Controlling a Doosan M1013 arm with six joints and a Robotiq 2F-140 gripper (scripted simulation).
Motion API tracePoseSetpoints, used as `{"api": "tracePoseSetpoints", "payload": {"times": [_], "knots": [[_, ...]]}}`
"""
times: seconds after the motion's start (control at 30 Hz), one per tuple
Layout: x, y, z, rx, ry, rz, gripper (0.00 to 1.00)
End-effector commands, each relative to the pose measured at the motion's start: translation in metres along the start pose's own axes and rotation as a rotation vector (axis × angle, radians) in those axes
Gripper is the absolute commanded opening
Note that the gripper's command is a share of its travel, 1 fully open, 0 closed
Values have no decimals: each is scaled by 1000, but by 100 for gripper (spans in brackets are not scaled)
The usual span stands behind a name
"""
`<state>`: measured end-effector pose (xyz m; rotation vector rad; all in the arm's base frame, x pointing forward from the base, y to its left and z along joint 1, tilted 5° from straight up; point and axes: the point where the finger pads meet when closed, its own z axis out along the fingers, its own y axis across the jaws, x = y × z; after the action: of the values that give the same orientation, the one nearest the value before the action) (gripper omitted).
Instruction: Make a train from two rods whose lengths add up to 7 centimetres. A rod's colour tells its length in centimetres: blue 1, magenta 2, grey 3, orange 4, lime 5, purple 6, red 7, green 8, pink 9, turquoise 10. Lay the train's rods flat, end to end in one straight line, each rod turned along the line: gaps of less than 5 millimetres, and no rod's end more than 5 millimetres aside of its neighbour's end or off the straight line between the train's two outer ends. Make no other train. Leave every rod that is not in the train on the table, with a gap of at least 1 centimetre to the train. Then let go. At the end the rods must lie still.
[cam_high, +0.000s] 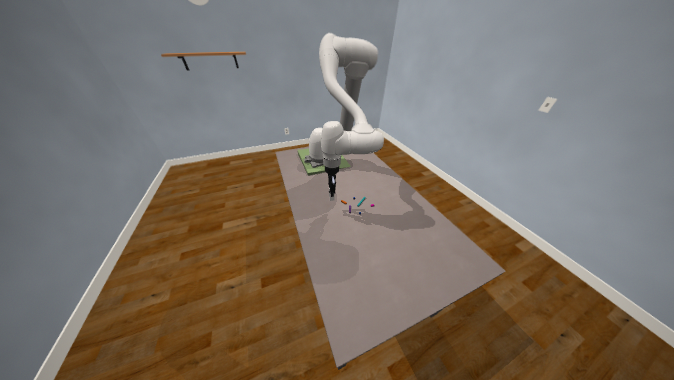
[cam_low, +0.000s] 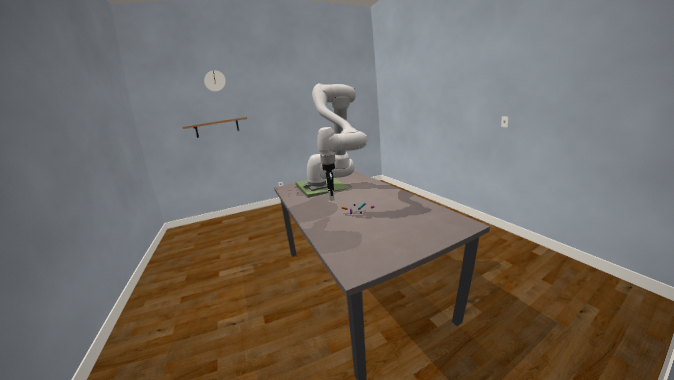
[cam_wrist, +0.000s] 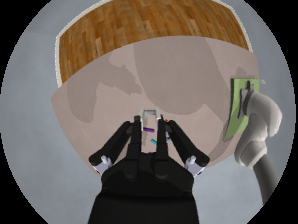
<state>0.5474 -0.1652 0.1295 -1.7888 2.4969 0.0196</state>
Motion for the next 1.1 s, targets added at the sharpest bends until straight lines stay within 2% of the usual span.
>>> {"api": "tracePoseSetpoints", "payload": {"times": [0.0, 0.6, 0.77, 1.07], "knots": [[16, 13, -1, 4, -10, -49, 16], [16, 13, 3, 4, -10, -49, 16], [16, 13, 16, 4, -10, -49, 16], [15, 13, 55, 4, -10, -49, 16]]}}
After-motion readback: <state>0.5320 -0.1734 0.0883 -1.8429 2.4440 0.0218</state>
